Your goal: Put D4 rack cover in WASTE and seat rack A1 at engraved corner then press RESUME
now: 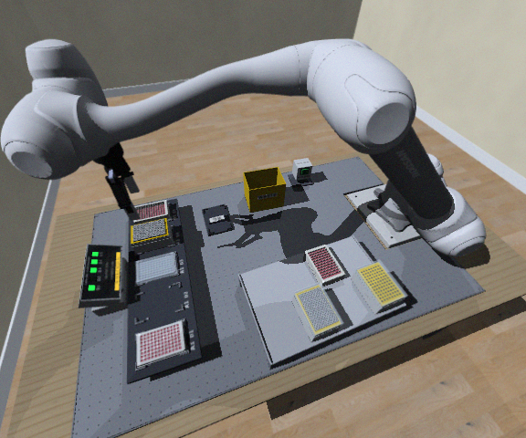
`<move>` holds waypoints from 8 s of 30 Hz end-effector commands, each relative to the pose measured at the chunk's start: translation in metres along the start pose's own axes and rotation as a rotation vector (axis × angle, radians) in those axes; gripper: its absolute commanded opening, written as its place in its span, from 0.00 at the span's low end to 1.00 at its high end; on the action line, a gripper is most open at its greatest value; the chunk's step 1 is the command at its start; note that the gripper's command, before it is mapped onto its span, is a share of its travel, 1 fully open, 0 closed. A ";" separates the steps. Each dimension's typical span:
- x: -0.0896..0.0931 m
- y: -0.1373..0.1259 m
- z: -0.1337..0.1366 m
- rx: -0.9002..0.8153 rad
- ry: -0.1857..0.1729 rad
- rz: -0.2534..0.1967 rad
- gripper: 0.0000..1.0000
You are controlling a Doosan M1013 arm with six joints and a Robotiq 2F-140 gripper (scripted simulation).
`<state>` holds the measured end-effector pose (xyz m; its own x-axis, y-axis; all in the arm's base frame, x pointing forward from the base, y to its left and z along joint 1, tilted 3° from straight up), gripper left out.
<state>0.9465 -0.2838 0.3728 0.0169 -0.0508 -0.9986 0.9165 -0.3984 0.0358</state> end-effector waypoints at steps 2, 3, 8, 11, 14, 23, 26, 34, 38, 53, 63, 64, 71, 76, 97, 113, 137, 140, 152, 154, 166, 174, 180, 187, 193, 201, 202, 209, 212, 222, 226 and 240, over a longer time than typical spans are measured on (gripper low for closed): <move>-0.004 -0.002 -0.001 0.001 -0.002 -0.002 0.77; -0.004 -0.002 -0.001 0.001 -0.002 -0.002 0.77; -0.004 -0.002 -0.001 0.001 -0.002 -0.002 0.77; -0.004 -0.002 -0.001 0.001 -0.002 -0.002 0.77; -0.004 -0.002 -0.001 0.001 -0.002 -0.002 0.77; -0.004 -0.002 -0.001 0.001 -0.002 -0.002 0.77; -0.004 -0.002 -0.001 0.001 -0.002 -0.002 0.77; -0.004 -0.027 0.015 0.121 -0.002 -0.002 0.00; -0.005 -0.043 0.026 0.201 -0.002 -0.002 0.00; -0.007 -0.097 0.062 0.461 -0.003 -0.001 0.00; -0.008 -0.131 0.084 0.621 -0.003 -0.001 0.00; -0.008 -0.135 0.087 0.641 -0.003 -0.001 0.00; -0.009 -0.164 0.106 0.781 -0.003 -0.001 0.00; -0.010 -0.177 0.115 0.841 -0.003 -0.001 0.00; -0.012 -0.256 0.167 0.853 -0.003 -0.001 0.00; -0.014 -0.275 0.182 0.873 -0.003 -0.001 0.00; -0.020 -0.169 0.156 1.313 -0.003 0.000 0.00; -0.020 -0.154 0.152 1.373 -0.003 0.000 0.00; -0.022 -0.133 0.147 1.573 -0.003 0.000 0.00; -0.022 -0.133 0.147 1.613 -0.003 0.000 0.00; -0.022 -0.133 0.147 1.640 -0.003 0.000 0.00; -0.022 -0.133 0.147 1.640 -0.003 0.000 0.00; -0.022 -0.133 0.147 1.640 -0.003 0.000 0.00; -0.022 -0.133 0.147 1.640 -0.003 0.000 0.00; -0.022 -0.133 0.147 1.640 -0.003 0.000 0.00; -0.022 -0.138 0.127 1.640 -0.003 0.000 0.00; -0.022 -0.138 0.127 1.640 -0.003 0.000 0.00; -0.022 -0.138 0.127 1.640 -0.003 0.000 0.00; -0.022 -0.138 0.127 1.640 -0.003 0.000 0.00; -0.022 -0.138 0.127 1.640 -0.003 0.000 0.00; -0.022 -0.138 0.127 1.640 -0.003 0.000 0.00; -0.022 -0.138 0.127 1.640 -0.003 0.000 0.00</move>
<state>0.7690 -0.3467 0.3933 0.0139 -0.0538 -0.9985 -0.4589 -0.8875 0.0415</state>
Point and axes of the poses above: the point where the finger pads meet when closed, its own x axis out along the fingers, its own z axis across the jaws, y = z × x, the point moved 9 cm from there along -x, back along the fingers, and after that the axes turned 13 degrees about x, right-handed, at the moved point
